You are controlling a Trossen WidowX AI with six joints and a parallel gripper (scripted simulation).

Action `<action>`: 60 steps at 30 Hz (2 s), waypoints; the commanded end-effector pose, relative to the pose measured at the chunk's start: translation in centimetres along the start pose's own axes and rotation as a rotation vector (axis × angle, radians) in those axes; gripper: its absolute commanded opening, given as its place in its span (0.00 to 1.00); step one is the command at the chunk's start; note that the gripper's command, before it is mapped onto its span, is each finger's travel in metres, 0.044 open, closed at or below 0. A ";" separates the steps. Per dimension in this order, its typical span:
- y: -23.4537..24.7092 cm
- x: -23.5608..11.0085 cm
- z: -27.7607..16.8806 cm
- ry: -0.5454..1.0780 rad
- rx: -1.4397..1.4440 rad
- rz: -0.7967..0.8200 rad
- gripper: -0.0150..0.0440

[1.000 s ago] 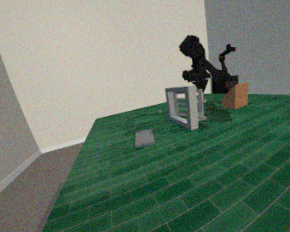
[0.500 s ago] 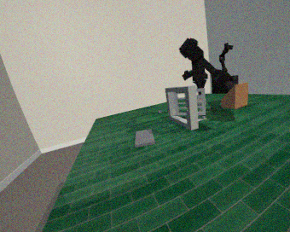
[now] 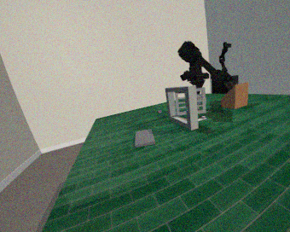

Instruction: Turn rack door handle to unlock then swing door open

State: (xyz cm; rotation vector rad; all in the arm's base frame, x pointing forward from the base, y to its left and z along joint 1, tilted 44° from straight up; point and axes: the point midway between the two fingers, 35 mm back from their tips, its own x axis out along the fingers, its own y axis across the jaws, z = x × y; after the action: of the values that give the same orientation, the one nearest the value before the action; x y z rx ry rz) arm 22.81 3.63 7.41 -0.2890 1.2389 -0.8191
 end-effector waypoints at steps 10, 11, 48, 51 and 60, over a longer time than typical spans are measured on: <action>-2.4 0.0 0.9 -0.004 -0.214 0.000 0.28; -2.6 0.0 1.0 -0.004 -0.228 0.000 0.28; -6.4 -0.1 3.6 -0.005 -0.586 -0.003 0.28; -6.4 -0.1 3.6 -0.005 -0.586 -0.003 0.33; -6.4 -0.1 3.6 -0.005 -0.586 -0.003 0.73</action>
State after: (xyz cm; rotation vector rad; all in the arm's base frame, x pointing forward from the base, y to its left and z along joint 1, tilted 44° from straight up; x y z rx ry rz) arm 23.59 -1.54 12.49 -0.7595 1.4556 -0.4436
